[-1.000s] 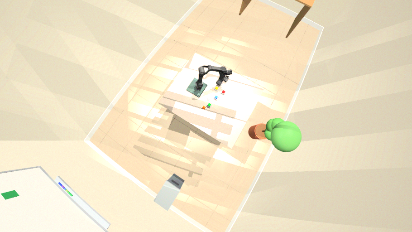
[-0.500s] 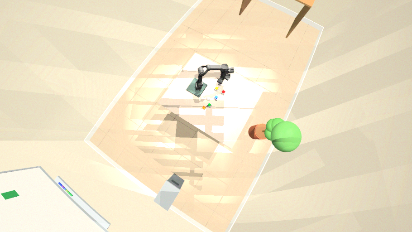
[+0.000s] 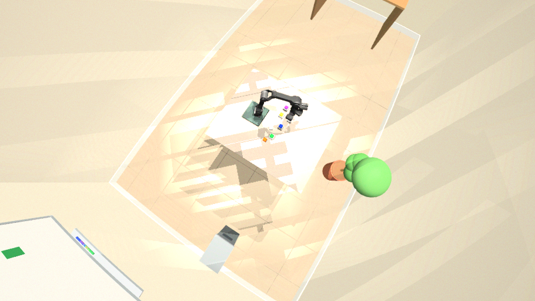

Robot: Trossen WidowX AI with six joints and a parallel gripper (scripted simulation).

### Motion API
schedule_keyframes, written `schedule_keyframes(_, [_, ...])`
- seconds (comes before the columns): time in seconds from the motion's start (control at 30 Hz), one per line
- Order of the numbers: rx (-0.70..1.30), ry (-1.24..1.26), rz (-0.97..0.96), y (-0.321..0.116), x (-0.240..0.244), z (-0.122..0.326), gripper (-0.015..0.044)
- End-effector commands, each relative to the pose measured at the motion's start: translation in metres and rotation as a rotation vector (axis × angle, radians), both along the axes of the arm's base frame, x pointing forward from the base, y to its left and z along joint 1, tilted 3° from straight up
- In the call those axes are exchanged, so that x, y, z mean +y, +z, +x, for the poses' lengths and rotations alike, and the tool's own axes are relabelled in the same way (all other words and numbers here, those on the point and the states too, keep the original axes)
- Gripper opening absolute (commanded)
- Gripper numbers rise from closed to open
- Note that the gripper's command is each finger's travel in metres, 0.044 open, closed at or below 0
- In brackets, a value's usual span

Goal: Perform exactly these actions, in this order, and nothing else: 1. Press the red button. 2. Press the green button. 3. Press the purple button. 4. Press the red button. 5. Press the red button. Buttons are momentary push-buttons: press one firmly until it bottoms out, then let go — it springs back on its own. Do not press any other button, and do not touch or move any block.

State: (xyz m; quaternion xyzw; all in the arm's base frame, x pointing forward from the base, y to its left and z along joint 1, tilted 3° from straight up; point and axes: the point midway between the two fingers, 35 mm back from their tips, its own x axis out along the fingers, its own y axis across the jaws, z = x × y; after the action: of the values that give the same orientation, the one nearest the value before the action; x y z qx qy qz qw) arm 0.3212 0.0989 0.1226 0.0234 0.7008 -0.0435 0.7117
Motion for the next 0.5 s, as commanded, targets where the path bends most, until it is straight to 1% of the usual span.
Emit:
schedule_keyframes(0.0, [0.017, 0.003, -0.008, -0.037, -0.005, 0.0, 0.002])
schedule_keyframes(0.07, [0.017, 0.003, -0.008, -0.052, -0.006, -0.002, 0.002])
schedule_keyframes(0.47, [0.017, 0.003, -0.008, -0.065, -0.007, -0.002, 0.002])
